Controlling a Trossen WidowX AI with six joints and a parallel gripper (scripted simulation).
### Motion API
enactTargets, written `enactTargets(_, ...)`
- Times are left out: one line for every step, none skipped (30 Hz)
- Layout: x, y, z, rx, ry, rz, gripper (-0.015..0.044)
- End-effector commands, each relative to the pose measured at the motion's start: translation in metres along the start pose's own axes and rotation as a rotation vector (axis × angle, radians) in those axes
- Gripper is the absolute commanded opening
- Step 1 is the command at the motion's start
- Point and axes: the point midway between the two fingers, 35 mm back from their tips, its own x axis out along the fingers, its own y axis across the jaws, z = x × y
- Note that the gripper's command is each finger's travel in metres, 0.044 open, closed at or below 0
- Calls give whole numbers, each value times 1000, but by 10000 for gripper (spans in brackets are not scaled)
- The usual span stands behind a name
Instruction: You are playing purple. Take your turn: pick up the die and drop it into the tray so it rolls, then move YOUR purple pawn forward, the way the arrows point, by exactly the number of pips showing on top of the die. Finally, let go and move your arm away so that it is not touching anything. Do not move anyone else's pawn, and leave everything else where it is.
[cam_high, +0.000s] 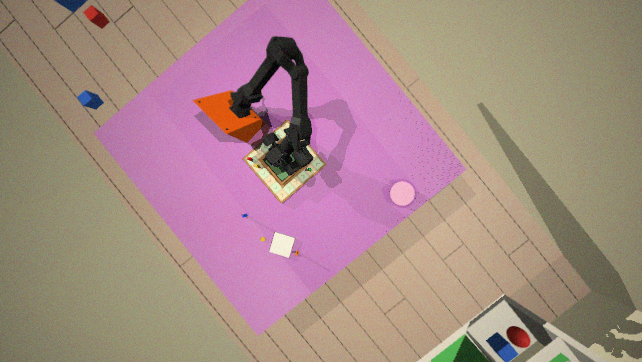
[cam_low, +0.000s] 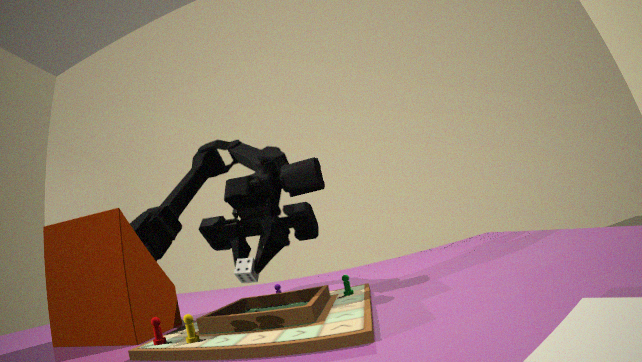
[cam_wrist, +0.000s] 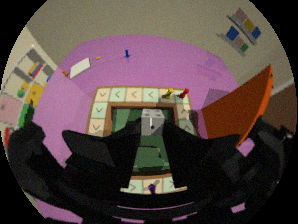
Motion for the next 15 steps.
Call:
enactTargets(-1,0,0,22,-132,51,0)
enactTargets(-1,0,0,25,-145,58,0)
enactTargets(-2,0,0,25,-150,60,0)
enactTargets(-2,0,0,25,-150,60,0)
enactTargets(-2,0,0,25,-150,60,0)
enactTargets(-4,1,0,25,-150,60,0)
enactTargets(-12,2,1,25,-150,60,0)
enactTargets(-21,4,2,25,-150,61,0)
enactTargets(-34,6,3,25,-150,61,0)
enactTargets(-45,7,4,25,-150,61,0)
enactTargets(-51,8,4,25,-151,61,0)
enactTargets(-54,8,4,25,-151,61,0)
enactTargets(-54,8,4,25,-151,61,0)
enactTargets(-53,8,4,25,-151,61,0)
enactTargets(-52,7,4,25,-151,61,0)
